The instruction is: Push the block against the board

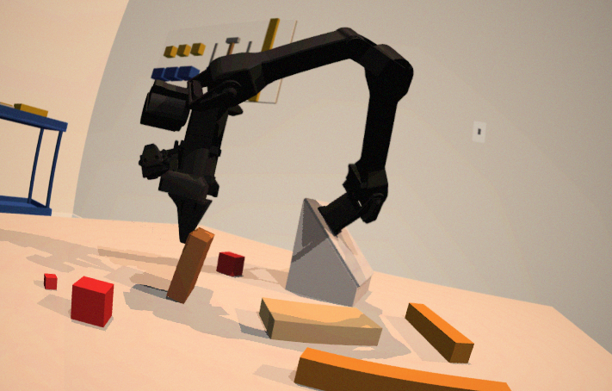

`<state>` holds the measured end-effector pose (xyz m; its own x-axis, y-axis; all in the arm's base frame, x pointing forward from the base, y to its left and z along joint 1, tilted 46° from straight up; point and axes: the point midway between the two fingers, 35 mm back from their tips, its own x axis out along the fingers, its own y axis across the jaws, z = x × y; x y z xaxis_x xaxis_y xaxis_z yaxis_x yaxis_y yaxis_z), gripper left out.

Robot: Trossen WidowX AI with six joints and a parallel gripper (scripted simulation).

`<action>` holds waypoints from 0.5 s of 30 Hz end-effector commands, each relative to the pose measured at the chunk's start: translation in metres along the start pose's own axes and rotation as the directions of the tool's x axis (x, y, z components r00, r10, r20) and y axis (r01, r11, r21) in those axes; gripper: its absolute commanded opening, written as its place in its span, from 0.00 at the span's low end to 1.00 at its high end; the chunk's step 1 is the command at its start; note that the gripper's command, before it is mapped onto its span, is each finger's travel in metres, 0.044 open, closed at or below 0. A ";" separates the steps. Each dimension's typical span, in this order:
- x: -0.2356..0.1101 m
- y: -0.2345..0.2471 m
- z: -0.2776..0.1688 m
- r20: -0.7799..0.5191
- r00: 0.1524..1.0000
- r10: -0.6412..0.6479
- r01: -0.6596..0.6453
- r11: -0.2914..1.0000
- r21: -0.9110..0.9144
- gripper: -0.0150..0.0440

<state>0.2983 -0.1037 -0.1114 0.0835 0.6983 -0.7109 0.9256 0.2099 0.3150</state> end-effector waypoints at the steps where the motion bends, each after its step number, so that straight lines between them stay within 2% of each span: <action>1: -0.001 0.001 -0.004 0.000 1.000 0.005 -0.005 1.000 0.004 0.25; 15: 0.000 0.000 -0.016 -0.001 1.000 0.005 -0.005 1.000 0.004 0.25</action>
<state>0.2931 -0.0947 -0.1039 0.0827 0.6992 -0.7101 0.9259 0.2096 0.3142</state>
